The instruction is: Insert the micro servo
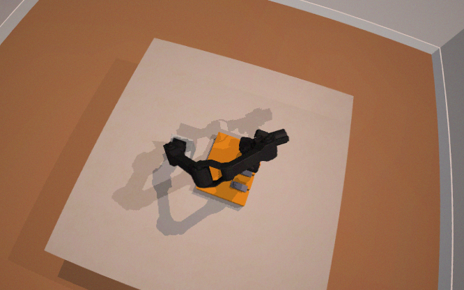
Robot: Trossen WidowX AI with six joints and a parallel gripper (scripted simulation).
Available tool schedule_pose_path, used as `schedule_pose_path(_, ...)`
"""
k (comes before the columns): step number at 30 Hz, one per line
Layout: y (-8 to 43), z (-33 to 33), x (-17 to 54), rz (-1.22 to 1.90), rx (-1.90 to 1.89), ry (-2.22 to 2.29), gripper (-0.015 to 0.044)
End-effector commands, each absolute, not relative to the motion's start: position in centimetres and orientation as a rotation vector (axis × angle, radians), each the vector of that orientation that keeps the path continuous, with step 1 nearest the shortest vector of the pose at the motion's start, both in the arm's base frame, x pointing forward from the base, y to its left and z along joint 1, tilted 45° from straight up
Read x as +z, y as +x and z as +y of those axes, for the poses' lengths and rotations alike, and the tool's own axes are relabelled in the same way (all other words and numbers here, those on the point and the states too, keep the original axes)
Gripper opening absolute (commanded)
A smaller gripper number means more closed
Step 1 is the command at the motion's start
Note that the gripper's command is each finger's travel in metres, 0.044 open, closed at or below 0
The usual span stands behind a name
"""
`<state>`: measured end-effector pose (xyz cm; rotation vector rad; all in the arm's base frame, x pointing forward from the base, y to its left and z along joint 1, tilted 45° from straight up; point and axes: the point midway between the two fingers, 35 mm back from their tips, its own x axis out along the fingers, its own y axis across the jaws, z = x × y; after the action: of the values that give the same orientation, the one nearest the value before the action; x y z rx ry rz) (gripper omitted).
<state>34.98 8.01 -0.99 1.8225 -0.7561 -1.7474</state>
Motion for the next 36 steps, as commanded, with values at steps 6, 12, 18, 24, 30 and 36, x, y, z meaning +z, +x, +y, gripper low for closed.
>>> schedule_pose_path(6, 35.0, 7.6, -1.4, -0.749, -1.742, 1.822, 0.0)
schedule_pose_path(12, 35.1, 7.2, -1.9, -0.749, -1.741, 1.822, 0.0)
schedule_pose_path(18, 35.1, 6.8, -2.3, -0.75, -1.741, 1.822, 0.0)
schedule_pose_path(24, 35.1, 6.4, -2.7, -0.75, -1.741, 1.821, 0.0)
schedule_pose_path(30, 35.1, 6.0, -3.1, -0.75, -1.741, 1.821, 0.0)
schedule_pose_path(36, 35.1, 5.6, -3.5, -0.75, -1.74, 1.821, 0.0)
